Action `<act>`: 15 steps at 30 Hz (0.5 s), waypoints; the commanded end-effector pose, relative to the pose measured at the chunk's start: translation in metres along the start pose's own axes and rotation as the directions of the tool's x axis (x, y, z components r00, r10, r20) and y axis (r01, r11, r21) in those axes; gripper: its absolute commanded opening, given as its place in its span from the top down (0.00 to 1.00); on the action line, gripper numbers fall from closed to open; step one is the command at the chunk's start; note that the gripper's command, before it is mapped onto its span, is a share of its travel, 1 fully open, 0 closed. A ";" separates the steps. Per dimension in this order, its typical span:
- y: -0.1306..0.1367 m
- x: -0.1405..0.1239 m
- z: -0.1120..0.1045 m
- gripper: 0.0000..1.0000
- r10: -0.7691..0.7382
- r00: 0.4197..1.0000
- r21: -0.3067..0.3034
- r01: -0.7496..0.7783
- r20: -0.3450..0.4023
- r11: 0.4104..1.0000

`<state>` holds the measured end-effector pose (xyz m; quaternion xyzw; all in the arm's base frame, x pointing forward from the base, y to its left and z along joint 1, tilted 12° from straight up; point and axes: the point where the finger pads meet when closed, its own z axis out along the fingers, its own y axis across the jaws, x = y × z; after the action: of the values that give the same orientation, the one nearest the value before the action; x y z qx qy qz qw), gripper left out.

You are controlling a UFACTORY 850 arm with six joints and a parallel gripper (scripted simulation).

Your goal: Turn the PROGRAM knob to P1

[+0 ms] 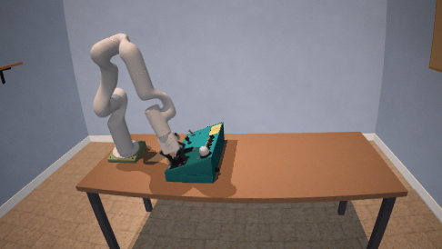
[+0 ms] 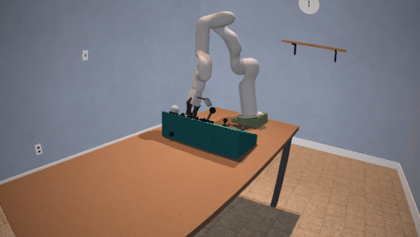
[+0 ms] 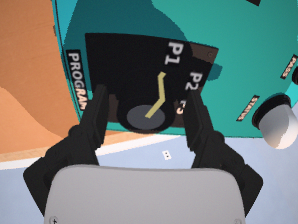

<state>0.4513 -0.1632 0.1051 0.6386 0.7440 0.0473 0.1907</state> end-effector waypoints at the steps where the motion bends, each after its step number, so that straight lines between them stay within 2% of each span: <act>1: 0.001 0.000 0.000 0.24 0.000 1.000 -0.001 0.000 0.001 1.000; 15: 0.001 0.000 -0.006 0.24 0.000 1.000 -0.001 0.000 0.001 1.000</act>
<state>0.4504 -0.1627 0.1072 0.6386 0.7441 0.0473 0.1905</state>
